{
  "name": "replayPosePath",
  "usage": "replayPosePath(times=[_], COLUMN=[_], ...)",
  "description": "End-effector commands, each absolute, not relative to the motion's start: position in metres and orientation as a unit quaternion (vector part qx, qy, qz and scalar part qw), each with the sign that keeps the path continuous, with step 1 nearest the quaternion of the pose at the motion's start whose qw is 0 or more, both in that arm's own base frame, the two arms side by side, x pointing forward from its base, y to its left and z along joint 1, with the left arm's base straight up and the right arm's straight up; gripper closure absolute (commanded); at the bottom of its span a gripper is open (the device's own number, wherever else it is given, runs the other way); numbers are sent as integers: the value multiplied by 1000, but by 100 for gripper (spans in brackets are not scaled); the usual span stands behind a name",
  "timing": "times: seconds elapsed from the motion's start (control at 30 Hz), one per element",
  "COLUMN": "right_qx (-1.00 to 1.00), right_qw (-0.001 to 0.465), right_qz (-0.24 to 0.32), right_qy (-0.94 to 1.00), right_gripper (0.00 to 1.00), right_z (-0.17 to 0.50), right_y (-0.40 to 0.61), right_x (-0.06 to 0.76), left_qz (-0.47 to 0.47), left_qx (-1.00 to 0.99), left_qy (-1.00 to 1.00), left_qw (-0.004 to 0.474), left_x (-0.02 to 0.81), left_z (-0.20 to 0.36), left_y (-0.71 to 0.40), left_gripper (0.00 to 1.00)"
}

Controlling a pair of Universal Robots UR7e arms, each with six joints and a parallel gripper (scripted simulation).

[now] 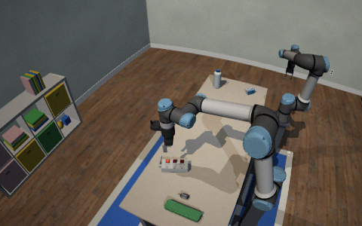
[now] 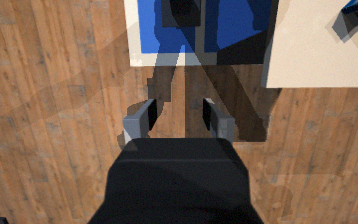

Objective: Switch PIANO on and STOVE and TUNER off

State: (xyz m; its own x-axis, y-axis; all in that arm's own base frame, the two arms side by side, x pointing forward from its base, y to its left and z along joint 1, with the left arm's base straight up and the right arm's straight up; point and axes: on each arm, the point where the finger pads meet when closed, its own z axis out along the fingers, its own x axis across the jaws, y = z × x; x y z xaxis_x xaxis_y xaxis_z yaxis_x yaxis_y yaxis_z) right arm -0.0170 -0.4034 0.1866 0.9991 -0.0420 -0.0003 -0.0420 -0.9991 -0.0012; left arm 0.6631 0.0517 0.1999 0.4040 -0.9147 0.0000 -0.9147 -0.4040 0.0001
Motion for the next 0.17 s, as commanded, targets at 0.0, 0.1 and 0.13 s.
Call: replayPosePath(times=[0.0, 0.1, 0.13], right_qx=[-1000, -1000, -1000], right_qw=[0, 0, 0], right_qz=[0, 0, 0], right_qy=[21, 21, 21], right_gripper=[0, 0, 0], right_z=[187, 187, 187], right_y=[-404, -404, -404], right_x=[-17, -17, -17], left_qz=[1, 1, 1], left_qx=[838, 838, 838], left_qy=[-546, -546, -546], left_qw=[0, 0, 0], left_x=[663, 663, 663], left_z=[201, 201, 201], left_y=[52, 52, 52], left_gripper=[0, 0, 0])
